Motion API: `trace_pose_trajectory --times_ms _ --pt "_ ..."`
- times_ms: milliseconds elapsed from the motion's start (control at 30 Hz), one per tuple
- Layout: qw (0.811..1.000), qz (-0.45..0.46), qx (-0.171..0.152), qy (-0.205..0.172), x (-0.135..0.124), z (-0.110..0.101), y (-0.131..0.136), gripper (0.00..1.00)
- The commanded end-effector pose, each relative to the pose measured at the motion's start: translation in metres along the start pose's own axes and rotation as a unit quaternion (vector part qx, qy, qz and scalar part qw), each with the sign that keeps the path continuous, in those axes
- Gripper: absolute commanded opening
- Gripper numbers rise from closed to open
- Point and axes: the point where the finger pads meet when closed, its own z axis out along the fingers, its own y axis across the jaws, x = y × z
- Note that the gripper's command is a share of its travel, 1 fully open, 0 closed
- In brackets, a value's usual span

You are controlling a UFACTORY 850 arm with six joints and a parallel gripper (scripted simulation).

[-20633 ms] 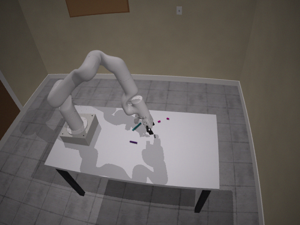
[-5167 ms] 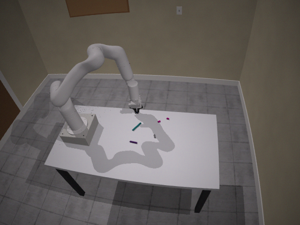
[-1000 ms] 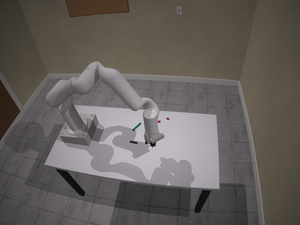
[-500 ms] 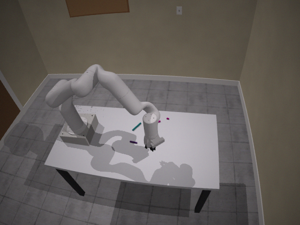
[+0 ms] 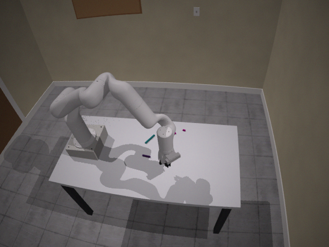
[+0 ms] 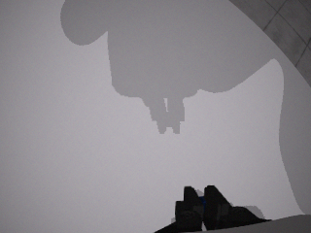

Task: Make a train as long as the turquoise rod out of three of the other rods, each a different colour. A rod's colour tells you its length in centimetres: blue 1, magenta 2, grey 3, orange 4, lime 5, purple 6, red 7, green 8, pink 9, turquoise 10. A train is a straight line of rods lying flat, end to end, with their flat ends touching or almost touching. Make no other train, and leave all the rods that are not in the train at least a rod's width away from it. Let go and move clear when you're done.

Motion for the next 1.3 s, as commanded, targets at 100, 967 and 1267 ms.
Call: trace_pose_trajectory --times_ms 100,967,1267 --pt "1.0 0.0 0.001 0.001 0.001 0.019 -0.001 0.04" --pt "1.0 0.0 0.001 0.001 0.002 0.071 -0.002 0.04" --pt "1.0 0.0 0.001 0.001 0.002 0.071 -0.002 0.04"
